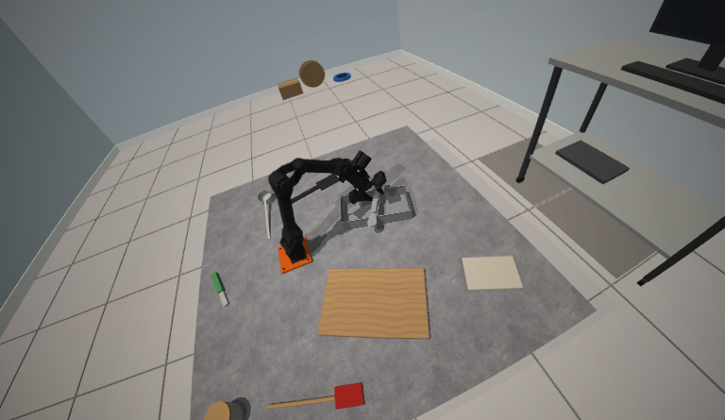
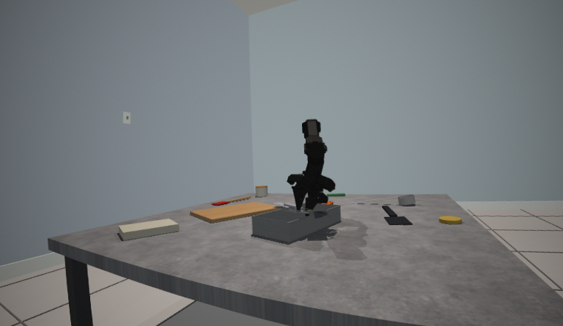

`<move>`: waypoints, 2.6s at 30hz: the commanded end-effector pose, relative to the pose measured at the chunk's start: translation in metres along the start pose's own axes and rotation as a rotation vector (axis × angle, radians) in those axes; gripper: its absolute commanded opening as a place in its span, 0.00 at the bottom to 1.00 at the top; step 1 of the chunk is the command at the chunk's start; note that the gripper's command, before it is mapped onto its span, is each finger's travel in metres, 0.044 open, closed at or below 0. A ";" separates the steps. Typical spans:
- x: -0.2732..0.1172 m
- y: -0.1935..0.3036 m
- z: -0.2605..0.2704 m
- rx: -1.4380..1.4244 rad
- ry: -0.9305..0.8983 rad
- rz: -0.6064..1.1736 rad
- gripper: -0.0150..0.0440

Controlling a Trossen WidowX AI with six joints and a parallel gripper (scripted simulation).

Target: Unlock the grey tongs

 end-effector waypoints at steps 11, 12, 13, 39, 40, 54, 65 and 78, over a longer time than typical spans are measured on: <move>0.026 0.002 0.005 -0.009 -0.013 0.002 0.69; 0.027 0.002 0.006 -0.009 -0.013 0.002 0.69; 0.027 0.002 0.006 -0.009 -0.013 0.002 0.69; 0.024 0.002 0.003 -0.001 -0.005 0.003 0.38; 0.024 0.002 0.003 -0.001 -0.005 0.003 0.37; -0.013 0.004 -0.022 -0.005 -0.009 0.002 0.00; -0.041 0.007 -0.036 -0.009 -0.012 0.002 0.00; -0.038 0.004 -0.043 0.032 -0.111 -0.008 0.00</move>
Point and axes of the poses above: the point midway between the two fingers, 35 mm back from their tips, its own x axis out along the fingers, its own z axis across the jaws, y = z × x, the point moved 5 cm from there along -x, back along the fingers, and after that the axes turned 8 degrees about -x, right-handed, at the moved point
